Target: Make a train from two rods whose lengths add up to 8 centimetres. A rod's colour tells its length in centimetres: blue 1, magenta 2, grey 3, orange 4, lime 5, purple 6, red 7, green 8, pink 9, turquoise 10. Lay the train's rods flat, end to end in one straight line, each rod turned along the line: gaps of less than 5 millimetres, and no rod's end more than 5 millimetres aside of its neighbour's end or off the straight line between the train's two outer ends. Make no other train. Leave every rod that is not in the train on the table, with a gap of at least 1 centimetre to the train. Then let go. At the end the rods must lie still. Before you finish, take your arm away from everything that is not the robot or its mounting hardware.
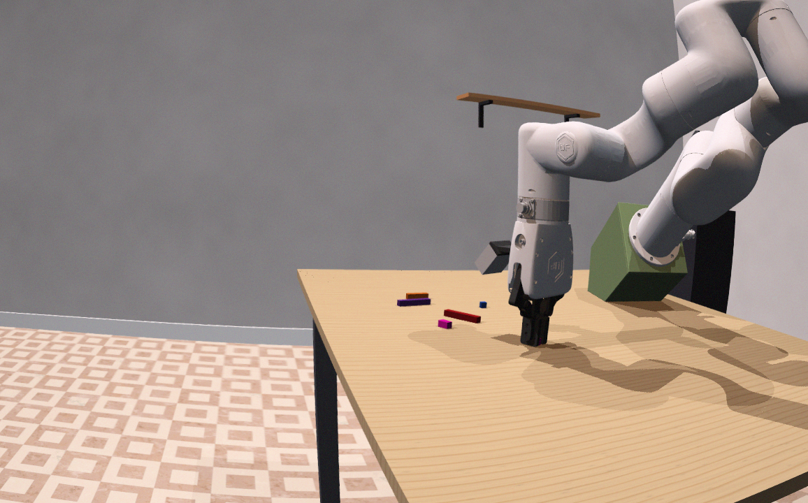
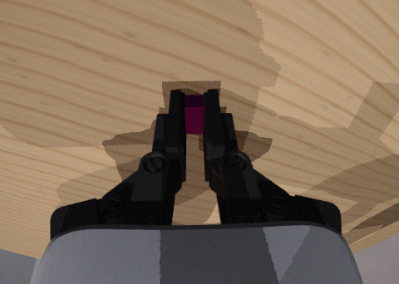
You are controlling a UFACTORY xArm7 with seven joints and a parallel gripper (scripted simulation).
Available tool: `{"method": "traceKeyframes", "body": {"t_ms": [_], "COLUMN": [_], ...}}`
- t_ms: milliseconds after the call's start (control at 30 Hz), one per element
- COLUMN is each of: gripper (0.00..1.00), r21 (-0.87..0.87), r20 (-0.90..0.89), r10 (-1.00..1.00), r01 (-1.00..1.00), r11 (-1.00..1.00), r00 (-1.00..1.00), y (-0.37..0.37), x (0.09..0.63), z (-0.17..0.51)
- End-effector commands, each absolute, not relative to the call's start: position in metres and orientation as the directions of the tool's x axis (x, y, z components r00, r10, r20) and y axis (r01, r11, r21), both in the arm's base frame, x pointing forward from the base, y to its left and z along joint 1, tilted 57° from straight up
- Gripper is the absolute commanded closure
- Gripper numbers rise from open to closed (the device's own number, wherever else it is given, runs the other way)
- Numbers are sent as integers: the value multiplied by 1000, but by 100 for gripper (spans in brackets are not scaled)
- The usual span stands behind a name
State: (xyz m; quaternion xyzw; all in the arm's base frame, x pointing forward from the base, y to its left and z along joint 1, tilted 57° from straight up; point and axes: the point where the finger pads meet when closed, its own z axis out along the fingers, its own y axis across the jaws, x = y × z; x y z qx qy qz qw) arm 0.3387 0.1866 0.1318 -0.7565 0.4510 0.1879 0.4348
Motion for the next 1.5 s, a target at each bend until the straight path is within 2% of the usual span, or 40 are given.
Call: {"method": "traceKeyframes", "body": {"t_ms": [0, 567, 600, 667, 700, 833, 867, 933, 967, 1033, 1067, 1467], "gripper": [96, 96, 92, 92, 88, 88, 84, 84, 80, 80, 76, 76], "r21": [-489, -489, -489, -489, -489, -489, -489, -489, -489, -489, -489, -489], "r20": [-676, -676, -676, -676, -676, -676, -676, -676, -676, -676, -676, -676], "r10": [-521, -521, -521, -521, -521, -521, -521, -521, -521, -521, -521, -521], "r01": [-846, -846, -846, -846, -846, -846, -846, -846, -846, -846, -846, -846], "r11": [-212, -212, -212, -212, -212, -212, -212, -212, -212, -212, -212, -212], "r00": [522, 522, 522, 522, 522, 522, 522, 522, 522, 522, 522, 522], "y": [185, 185, 185, 185, 185, 185, 185, 185, 185, 185, 185, 185], "x": [340, 340, 340, 340, 340, 340, 340, 340, 340, 340, 340, 340], "z": [132, 132, 132, 132, 132, 132, 132, 132, 132, 132, 132, 132]}}
